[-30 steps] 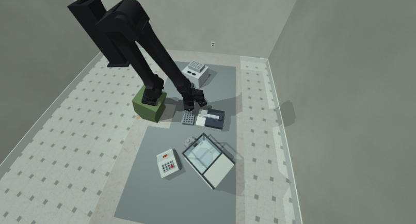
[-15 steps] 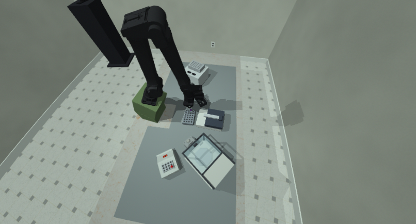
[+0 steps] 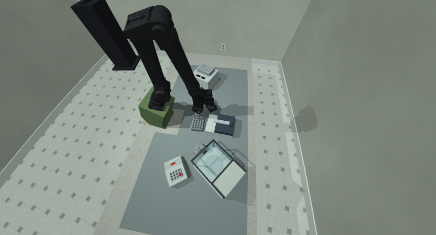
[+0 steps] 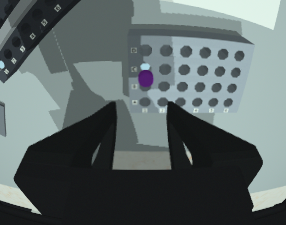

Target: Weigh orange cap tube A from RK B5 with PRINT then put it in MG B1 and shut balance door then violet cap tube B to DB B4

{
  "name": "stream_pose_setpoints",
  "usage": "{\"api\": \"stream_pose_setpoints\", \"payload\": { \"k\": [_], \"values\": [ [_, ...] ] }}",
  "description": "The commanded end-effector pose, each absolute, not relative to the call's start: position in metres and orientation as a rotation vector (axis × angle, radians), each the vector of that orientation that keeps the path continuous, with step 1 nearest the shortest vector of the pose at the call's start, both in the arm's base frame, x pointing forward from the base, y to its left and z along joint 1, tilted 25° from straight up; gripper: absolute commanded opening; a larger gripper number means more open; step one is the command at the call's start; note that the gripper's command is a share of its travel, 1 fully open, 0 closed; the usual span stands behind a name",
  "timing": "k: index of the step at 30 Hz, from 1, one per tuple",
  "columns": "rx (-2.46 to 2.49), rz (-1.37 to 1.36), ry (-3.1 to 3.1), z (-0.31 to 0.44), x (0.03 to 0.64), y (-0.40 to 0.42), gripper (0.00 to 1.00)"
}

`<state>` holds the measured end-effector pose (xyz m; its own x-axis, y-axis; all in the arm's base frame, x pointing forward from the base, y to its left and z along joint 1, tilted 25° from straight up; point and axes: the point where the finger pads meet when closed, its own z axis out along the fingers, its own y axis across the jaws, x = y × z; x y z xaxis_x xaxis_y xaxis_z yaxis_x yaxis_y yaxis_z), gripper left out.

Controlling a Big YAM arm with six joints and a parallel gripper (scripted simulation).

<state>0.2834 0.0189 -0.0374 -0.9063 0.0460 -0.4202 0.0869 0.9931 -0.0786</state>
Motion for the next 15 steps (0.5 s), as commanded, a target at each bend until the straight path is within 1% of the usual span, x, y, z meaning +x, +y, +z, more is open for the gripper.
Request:
{"api": "stream_pose_setpoints", "payload": {
  "k": [1,15],
  "values": [
    [0.099,-0.131,2.703,-0.0339,0.2819,0.0152,0.36],
    [0.097,-0.127,2.696,-0.034,0.2862,0.0187,0.36]
  ]
}}
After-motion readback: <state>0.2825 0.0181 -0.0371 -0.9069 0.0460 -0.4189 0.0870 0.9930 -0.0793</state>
